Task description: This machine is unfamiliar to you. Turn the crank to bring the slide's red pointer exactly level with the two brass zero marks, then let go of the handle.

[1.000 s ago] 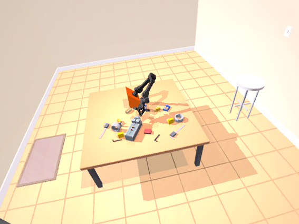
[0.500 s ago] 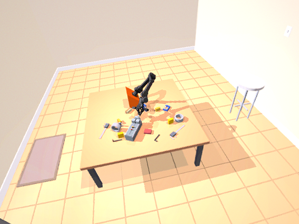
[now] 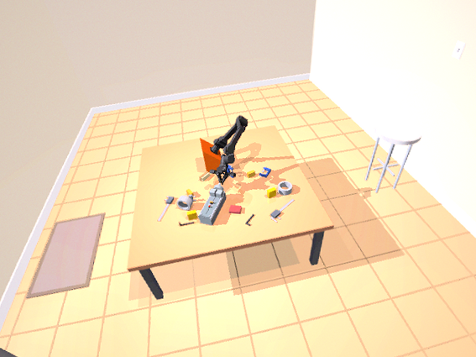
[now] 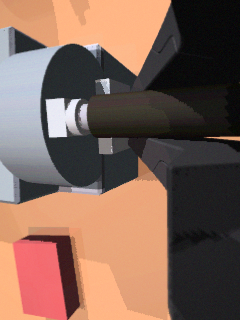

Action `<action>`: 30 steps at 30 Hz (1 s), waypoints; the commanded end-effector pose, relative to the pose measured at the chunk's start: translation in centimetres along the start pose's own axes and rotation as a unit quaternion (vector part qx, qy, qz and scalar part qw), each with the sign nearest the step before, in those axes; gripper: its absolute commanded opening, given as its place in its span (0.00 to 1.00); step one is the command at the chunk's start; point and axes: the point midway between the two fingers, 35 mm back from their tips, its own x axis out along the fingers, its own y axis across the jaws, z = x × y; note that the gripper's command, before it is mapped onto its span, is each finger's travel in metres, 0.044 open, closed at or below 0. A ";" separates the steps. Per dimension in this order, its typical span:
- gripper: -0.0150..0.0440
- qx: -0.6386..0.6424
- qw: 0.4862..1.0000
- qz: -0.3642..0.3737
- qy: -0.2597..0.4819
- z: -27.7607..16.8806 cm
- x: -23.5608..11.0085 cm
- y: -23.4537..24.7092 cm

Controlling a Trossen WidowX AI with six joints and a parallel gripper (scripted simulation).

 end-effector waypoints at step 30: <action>0.25 0.005 1.000 -0.010 -0.002 -0.1 0.1 -1.4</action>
